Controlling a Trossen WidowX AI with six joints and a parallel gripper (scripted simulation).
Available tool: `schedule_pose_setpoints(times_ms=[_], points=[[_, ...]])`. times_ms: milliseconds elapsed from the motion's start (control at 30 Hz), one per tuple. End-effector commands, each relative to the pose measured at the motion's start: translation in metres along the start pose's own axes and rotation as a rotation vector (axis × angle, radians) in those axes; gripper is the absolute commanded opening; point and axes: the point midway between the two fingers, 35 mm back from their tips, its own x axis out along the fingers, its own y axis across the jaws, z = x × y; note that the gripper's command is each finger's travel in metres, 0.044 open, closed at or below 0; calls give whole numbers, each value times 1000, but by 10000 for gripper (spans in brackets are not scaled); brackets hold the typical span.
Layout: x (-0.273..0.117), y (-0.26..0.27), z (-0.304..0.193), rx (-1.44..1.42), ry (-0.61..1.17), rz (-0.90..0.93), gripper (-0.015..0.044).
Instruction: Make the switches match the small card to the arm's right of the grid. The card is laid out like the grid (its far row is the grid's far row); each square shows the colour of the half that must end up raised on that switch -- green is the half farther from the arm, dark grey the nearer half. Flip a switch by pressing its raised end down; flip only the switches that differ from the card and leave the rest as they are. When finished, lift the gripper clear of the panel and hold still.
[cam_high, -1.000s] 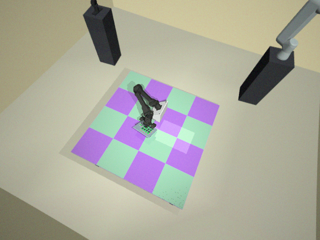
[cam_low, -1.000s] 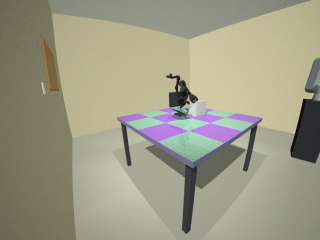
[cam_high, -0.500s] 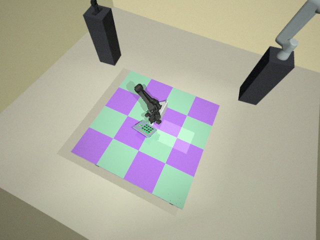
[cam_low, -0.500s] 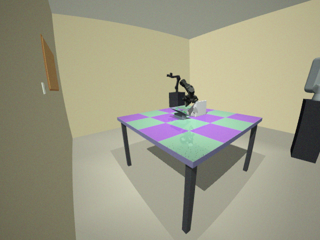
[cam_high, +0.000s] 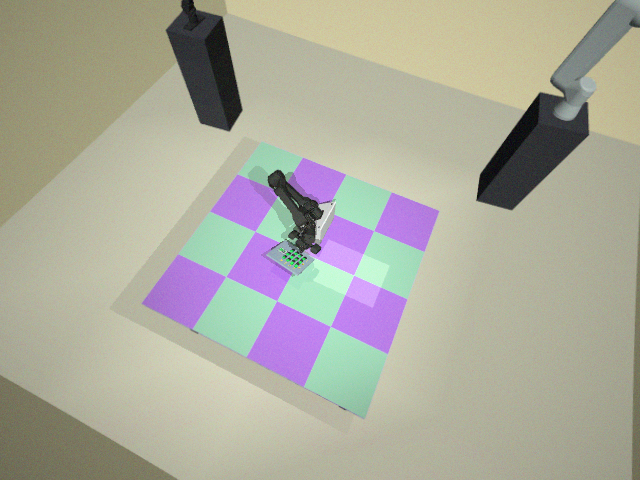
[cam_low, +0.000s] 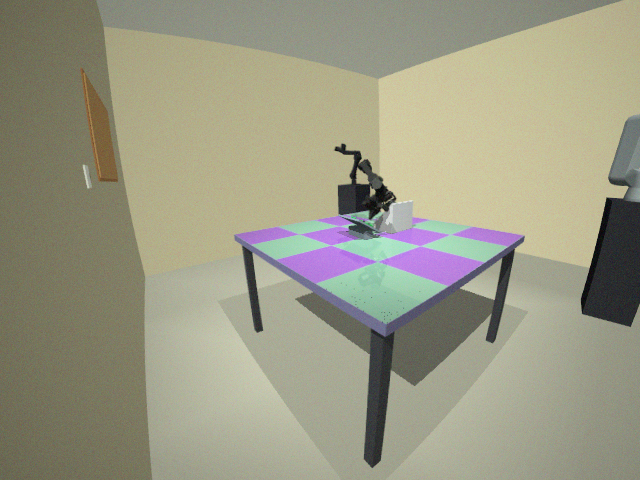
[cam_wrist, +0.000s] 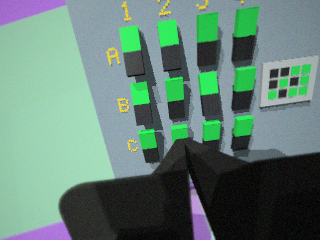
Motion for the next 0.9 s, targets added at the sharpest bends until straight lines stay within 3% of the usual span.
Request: schedule_pose_setpoints(times_ms=[0, 867], points=[[9, -2, -4, -10, 9, -5, 0], [24, -2, -4, -10, 9, -5, 0]])
